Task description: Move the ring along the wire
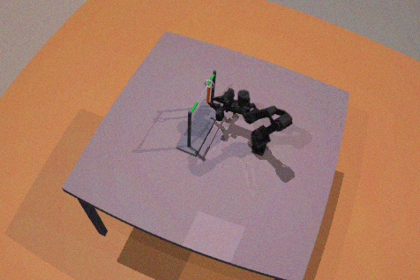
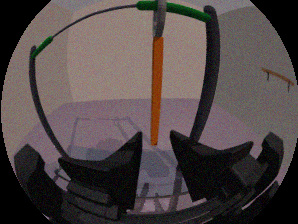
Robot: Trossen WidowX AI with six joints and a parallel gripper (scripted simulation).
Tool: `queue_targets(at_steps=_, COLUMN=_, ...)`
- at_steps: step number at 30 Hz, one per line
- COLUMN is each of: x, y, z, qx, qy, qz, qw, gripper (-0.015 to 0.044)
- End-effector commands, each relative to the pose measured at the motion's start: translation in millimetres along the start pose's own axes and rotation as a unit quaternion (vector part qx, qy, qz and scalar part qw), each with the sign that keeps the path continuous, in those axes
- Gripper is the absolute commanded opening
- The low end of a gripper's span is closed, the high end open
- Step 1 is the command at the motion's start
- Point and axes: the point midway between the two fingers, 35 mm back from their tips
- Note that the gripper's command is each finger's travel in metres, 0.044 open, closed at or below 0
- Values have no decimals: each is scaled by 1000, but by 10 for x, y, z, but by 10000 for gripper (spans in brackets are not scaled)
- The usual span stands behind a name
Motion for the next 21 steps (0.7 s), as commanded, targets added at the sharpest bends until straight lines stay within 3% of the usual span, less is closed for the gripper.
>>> queue_targets(at_steps=1, x=13, y=-83, z=-11, qx=2, qy=-4, qz=2, qw=1000, gripper=160)
queue_targets(at_steps=21, x=66, y=-369, z=17, qx=1, qy=-4, qz=0, qw=1000, gripper=160)
Point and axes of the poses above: the point midway between the two fingers, 35 mm back from their tips, its own y axis back along the fingers, its own z axis across the jaws, x = y × z, and after that the axes turned 10 degrees about -y, right-handed
